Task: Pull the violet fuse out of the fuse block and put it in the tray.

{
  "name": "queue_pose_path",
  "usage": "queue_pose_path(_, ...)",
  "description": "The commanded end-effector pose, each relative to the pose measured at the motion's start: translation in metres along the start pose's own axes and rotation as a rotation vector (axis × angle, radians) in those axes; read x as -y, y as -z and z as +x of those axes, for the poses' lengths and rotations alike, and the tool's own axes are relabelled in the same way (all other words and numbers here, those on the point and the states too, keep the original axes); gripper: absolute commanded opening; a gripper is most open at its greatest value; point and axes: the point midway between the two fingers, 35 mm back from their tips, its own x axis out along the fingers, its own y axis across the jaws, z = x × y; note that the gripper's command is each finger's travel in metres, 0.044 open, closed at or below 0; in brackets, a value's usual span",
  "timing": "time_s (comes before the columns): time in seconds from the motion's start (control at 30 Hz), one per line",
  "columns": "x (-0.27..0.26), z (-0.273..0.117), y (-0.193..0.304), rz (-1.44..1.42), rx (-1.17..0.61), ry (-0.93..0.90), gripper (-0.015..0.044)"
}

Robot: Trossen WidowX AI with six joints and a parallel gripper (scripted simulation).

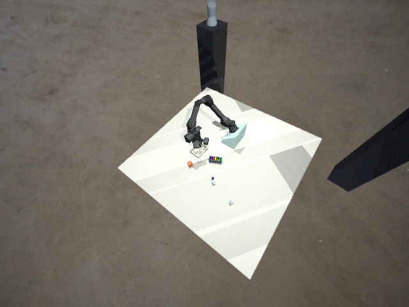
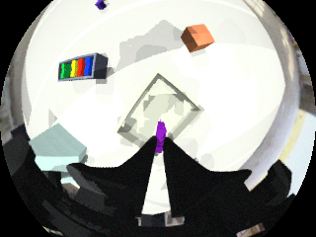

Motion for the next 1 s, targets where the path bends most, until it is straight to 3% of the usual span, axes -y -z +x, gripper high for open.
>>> queue_pose_path(0.0,-0.002,0.007,0.001,-0.009,-0.004,-0.003,0.0)
queue_pose_path(0.5,-0.001,0.027,0.002,-0.009,-0.004,-0.001,0.0)
queue_pose_path(0.9,0.0,0.024,0.002,0.0,-0.004,0.004,0.0315)
queue_pose_path(0.97,0.0,0.012,0.001,-0.003,-0.003,0.001,0.033)
